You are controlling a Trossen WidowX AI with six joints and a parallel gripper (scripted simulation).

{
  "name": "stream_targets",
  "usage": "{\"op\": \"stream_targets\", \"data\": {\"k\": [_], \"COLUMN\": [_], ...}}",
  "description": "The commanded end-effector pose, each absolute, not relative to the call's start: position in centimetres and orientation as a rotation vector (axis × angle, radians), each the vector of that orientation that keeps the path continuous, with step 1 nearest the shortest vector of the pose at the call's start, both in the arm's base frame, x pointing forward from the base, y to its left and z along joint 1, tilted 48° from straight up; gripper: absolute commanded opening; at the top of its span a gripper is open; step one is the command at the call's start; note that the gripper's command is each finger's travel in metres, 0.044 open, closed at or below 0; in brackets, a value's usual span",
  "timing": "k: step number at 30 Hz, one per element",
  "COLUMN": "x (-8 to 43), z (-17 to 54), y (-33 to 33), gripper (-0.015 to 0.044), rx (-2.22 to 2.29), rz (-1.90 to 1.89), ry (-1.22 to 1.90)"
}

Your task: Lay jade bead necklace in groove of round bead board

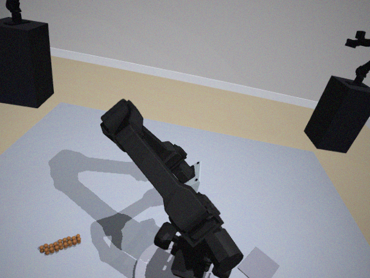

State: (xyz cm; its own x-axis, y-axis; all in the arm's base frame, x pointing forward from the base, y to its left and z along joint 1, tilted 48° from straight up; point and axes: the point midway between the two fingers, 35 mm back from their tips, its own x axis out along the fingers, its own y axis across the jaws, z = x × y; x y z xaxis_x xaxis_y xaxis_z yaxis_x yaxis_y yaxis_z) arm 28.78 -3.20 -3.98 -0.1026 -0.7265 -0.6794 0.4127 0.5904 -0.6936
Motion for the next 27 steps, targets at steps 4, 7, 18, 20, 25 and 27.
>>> {"op": "stream_targets", "data": {"k": [4,7,18,20,25,27], "x": [28.74,28.74,28.74,28.74,28.74,28.74], "z": [-4.04,-4.04,-4.04,-4.04,-4.04,-4.04], "y": [-3.28,-3.28,-3.28,-3.28,-3.28,-3.28], "gripper": [0.0041,0.0,0.0,0.0,0.0,0.0], "rx": [-0.295,-0.295,-0.295,-0.295,-0.295,-0.295], "rz": [-0.982,-0.982,-0.982,-0.982,-0.982,-0.982], "ry": [1.366,1.366,1.366,1.366,1.366,1.366]}}
